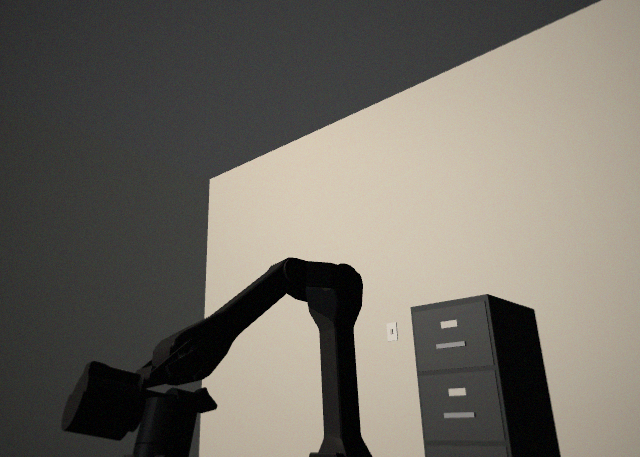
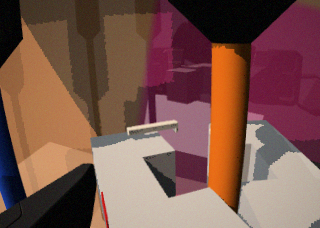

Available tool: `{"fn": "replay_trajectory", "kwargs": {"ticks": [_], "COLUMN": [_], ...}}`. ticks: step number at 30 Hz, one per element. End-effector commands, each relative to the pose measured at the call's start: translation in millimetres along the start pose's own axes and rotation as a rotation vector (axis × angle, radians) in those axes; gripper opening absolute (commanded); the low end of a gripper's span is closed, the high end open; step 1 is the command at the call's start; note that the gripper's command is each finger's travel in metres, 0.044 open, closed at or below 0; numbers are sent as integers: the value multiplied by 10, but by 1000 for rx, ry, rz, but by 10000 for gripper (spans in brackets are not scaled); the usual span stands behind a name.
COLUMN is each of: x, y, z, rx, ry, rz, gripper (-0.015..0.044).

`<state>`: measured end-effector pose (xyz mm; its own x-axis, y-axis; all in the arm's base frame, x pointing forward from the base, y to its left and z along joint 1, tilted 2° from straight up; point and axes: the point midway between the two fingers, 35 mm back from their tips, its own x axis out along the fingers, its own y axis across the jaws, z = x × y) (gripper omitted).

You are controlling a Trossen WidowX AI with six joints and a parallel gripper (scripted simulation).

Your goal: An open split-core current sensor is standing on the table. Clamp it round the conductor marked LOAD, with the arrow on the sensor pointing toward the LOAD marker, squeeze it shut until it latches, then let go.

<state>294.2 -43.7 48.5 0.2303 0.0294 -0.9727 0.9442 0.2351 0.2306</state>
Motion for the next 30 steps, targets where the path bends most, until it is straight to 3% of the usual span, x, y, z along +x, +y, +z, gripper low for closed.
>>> {"fn": "replay_trajectory", "kwargs": {"ticks": [1, 10, 22, 30], "x": [-7, -8, -127, -109], "y": [16, 3, 32, 7], "z": [3, 0, -1, -23], "rx": [0, 1, -1, -8], "ry": [-1, 1, 3, 8], "rz": [5, -20, -237, -241], "gripper": [0, 0, 0, 0]}}
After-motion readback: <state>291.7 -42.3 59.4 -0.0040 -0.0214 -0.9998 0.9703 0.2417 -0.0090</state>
